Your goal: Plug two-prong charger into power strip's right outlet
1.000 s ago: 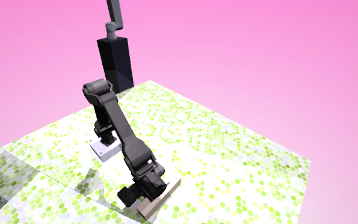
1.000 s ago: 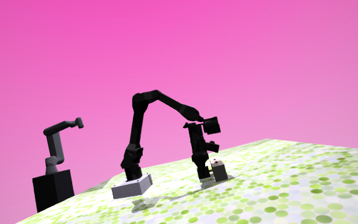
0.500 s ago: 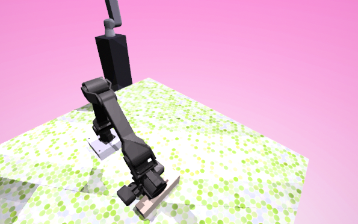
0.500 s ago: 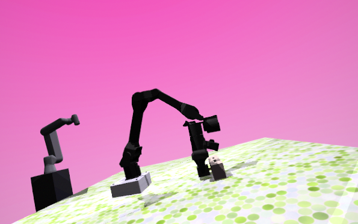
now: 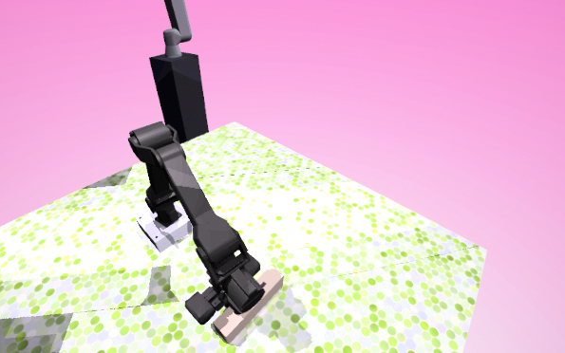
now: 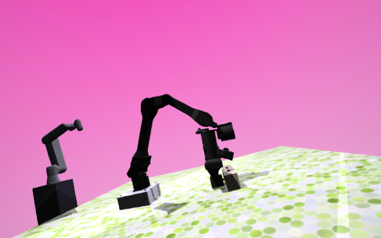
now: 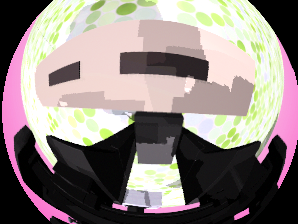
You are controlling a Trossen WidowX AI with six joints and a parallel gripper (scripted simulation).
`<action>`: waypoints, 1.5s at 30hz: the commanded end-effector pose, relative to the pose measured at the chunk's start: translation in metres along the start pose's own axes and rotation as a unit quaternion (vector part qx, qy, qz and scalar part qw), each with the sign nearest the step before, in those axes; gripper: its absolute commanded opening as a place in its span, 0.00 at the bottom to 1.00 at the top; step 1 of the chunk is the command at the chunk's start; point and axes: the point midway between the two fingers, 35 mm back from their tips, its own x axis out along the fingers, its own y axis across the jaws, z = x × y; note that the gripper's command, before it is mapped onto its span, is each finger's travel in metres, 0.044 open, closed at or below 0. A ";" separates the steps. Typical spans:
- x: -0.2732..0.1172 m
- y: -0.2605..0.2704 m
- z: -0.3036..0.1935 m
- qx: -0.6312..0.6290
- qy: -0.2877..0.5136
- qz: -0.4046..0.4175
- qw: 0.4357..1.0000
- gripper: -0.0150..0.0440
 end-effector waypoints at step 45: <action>-0.001 0.000 0.018 0.003 -0.004 0.000 1.000 0.25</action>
